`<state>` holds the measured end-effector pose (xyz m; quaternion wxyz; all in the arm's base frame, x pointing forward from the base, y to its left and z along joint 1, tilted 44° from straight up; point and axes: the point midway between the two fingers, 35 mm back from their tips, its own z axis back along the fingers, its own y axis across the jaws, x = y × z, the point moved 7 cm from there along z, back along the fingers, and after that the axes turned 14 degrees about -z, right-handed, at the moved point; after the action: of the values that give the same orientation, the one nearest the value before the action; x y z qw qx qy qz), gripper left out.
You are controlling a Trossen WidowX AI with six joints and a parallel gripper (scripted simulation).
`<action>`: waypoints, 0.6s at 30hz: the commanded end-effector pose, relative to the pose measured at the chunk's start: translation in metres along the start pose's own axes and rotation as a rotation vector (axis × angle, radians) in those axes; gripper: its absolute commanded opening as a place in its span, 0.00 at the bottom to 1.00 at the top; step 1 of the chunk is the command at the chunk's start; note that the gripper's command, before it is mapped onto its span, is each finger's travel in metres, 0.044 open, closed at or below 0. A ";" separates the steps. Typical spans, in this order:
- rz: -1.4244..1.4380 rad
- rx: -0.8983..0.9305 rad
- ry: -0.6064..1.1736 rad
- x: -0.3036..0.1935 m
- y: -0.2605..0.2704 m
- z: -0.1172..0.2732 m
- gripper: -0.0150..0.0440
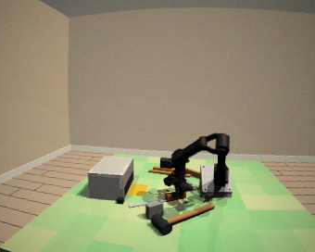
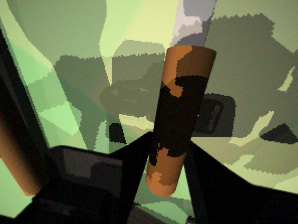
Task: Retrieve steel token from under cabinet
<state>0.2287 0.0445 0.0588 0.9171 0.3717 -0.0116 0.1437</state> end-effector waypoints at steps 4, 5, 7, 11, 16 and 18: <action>0.063 -0.001 -0.005 0.002 0.001 0.001 0.25; 0.071 -0.001 -0.005 0.002 0.001 0.001 0.25; 0.087 -0.001 -0.005 0.002 0.001 0.001 0.25; 0.118 -0.001 -0.005 0.002 0.001 0.001 0.25; 0.138 -0.002 -0.005 0.003 -0.001 0.001 0.25; 0.141 -0.002 -0.005 0.004 -0.003 0.001 0.25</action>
<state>0.2295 0.0440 0.0582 0.9066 0.3706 -0.0332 0.1991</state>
